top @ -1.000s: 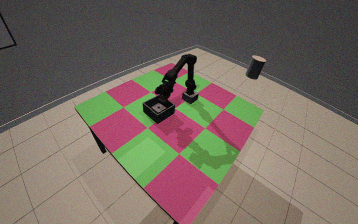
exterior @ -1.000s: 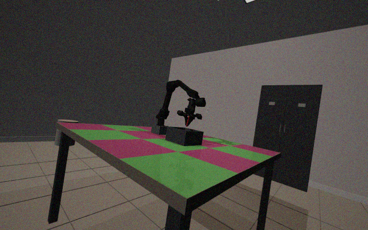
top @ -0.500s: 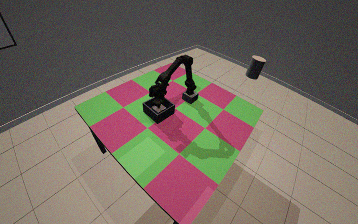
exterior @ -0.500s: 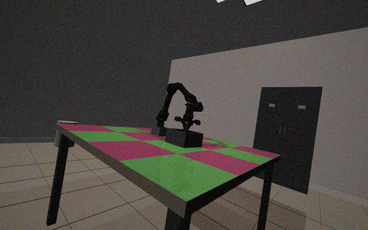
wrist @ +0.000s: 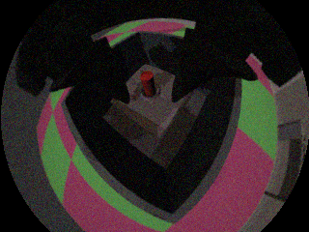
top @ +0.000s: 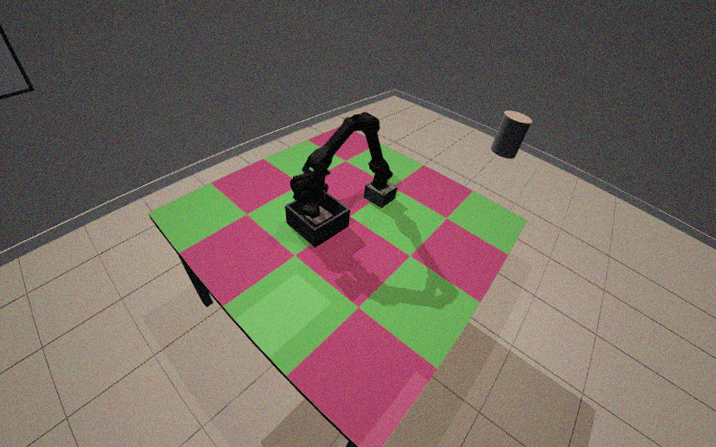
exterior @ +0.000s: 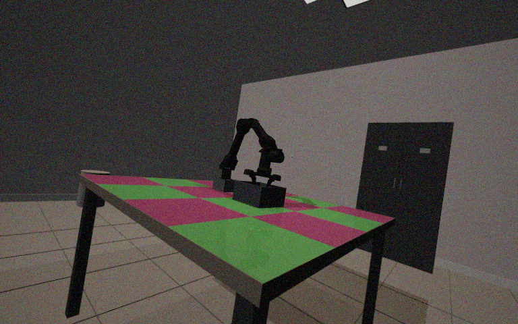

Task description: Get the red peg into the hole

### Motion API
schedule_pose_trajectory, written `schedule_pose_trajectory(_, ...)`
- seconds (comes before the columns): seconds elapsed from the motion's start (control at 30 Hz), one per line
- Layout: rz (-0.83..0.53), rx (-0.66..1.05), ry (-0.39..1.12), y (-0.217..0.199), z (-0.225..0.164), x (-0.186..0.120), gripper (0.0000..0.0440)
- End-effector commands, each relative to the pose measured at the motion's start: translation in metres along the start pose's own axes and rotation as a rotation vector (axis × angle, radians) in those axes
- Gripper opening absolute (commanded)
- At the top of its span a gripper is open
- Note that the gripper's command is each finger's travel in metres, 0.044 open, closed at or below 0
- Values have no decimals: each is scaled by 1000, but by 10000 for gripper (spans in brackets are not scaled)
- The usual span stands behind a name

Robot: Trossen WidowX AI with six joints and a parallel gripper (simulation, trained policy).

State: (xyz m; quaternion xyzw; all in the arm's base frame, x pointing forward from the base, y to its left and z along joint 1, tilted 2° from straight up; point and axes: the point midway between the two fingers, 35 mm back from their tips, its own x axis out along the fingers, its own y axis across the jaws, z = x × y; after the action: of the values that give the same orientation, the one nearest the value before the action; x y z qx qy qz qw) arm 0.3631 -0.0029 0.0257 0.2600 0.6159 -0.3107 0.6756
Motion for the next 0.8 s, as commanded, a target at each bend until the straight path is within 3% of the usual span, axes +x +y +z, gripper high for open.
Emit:
schedule_pose_trajectory(0.0,29,-2,8,11,12,-4,359)
schedule_pose_trajectory(0.13,61,-7,20,22,24,-10,440)
schedule_pose_trajectory(0.6,222,-40,18,73,52,-40,440)
schedule_pose_trajectory(0.77,224,-40,18,74,52,-40,440)
